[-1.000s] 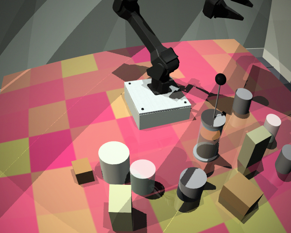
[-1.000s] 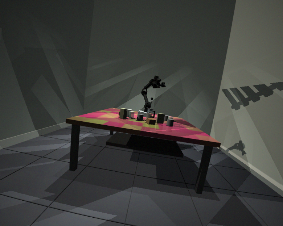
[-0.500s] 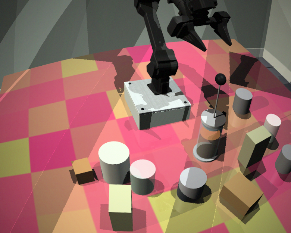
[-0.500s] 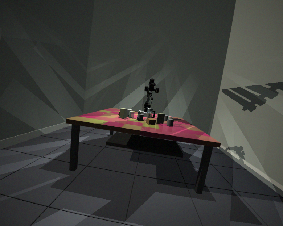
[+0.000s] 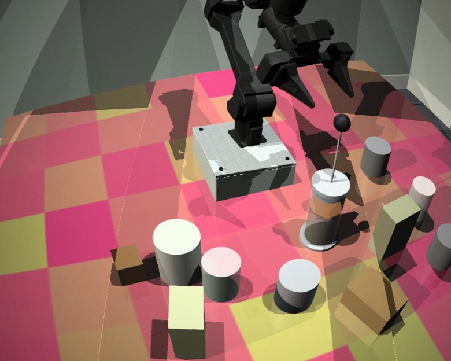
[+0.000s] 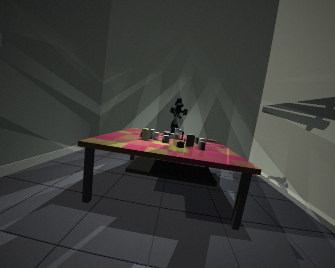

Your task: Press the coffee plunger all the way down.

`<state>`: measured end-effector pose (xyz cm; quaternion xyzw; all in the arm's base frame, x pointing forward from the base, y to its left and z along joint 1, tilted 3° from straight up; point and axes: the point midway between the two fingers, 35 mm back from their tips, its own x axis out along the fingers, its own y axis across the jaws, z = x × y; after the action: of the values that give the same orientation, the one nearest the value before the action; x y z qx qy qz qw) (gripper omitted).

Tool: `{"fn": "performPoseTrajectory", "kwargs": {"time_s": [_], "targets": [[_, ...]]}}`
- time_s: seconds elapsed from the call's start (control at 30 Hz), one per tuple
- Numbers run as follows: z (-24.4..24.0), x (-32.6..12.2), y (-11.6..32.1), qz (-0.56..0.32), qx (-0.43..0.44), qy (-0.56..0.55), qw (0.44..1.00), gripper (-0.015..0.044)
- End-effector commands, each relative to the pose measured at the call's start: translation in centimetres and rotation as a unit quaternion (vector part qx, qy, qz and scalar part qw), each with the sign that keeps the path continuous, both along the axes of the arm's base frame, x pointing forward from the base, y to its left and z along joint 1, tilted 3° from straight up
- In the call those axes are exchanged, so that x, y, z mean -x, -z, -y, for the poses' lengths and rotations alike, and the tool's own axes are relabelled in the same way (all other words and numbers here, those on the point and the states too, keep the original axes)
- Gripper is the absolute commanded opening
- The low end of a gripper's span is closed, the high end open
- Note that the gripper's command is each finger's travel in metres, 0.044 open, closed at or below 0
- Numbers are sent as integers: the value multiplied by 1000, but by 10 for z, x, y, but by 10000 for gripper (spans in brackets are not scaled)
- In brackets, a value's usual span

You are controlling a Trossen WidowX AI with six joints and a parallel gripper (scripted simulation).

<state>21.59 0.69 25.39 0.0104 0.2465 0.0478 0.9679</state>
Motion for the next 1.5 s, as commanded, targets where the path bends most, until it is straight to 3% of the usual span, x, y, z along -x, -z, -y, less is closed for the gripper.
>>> {"fn": "performPoseTrajectory", "kwargs": {"time_s": [0.0,0.8,1.2,1.47], "targets": [[0,-4,7,-5,0,1,1000,440],[-4,-32,24,-3,0,0,1000,440],[-4,-32,24,-3,0,0,1000,125],[-4,-32,24,-3,0,0,1000,124]]}}
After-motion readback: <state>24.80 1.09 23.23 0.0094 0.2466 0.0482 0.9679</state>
